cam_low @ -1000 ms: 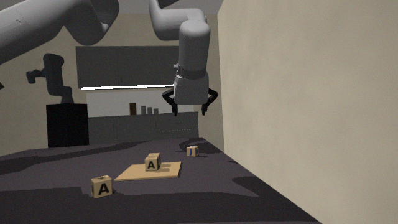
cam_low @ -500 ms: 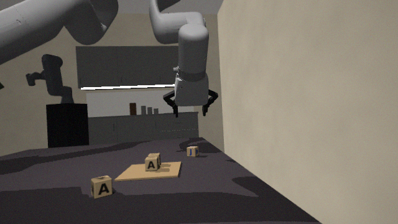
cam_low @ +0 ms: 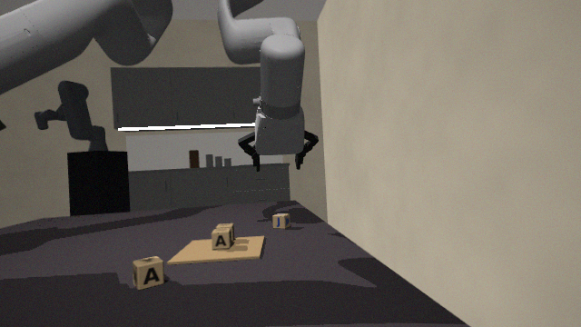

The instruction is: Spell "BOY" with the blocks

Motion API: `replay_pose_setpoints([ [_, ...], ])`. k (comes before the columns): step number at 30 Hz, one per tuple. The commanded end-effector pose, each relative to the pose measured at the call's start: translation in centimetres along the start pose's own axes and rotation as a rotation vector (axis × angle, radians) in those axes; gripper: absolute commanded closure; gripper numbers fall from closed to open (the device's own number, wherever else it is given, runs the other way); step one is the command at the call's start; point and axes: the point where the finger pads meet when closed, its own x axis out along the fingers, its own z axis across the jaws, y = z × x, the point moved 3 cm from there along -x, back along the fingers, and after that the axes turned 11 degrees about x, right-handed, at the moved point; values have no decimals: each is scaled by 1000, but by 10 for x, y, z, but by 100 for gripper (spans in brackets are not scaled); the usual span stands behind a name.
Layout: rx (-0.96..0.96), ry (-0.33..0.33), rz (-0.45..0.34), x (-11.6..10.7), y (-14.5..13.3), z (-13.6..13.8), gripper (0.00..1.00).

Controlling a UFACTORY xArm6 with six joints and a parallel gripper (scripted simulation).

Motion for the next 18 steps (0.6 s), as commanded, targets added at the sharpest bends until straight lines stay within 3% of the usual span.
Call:
replay_pose_setpoints([
  [1,-2,-1,0,0,1,1,0],
  [18,-2,0,-1,-1,-1,0,0],
])
